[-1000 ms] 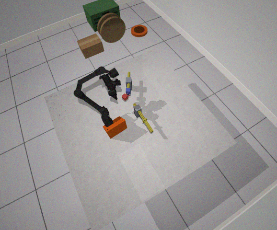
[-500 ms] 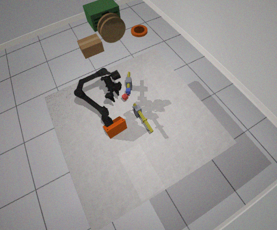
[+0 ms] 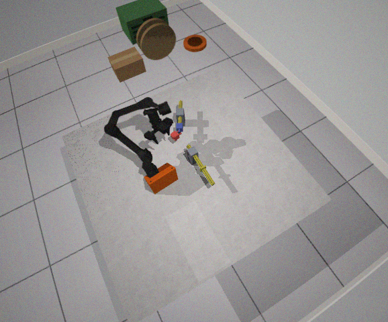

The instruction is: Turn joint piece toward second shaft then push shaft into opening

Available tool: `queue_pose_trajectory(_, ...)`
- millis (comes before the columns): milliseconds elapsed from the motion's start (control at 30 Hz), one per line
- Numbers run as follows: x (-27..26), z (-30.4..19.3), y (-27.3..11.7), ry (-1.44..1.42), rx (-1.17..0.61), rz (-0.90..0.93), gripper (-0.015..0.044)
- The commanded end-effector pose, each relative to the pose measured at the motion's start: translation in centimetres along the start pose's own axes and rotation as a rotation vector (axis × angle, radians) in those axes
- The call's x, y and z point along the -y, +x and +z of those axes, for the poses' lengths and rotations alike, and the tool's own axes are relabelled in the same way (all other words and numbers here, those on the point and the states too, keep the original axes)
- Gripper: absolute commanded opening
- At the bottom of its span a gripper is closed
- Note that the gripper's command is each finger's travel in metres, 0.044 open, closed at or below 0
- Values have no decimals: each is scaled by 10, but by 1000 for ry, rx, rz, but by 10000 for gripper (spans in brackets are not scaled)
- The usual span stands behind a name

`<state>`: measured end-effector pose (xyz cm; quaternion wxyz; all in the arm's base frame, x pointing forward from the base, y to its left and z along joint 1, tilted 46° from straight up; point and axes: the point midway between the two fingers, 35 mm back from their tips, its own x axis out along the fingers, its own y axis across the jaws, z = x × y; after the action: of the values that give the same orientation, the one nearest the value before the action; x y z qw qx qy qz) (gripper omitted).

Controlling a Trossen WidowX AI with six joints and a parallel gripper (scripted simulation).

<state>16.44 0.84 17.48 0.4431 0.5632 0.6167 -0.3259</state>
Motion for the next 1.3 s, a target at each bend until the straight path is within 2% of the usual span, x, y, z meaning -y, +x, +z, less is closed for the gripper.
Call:
queue_pose_trajectory(0, 0, 0, 4, 155, -38, 5, 440)
queue_pose_trajectory(1267, -1, -1, 21, 1428, -357, -102, 440)
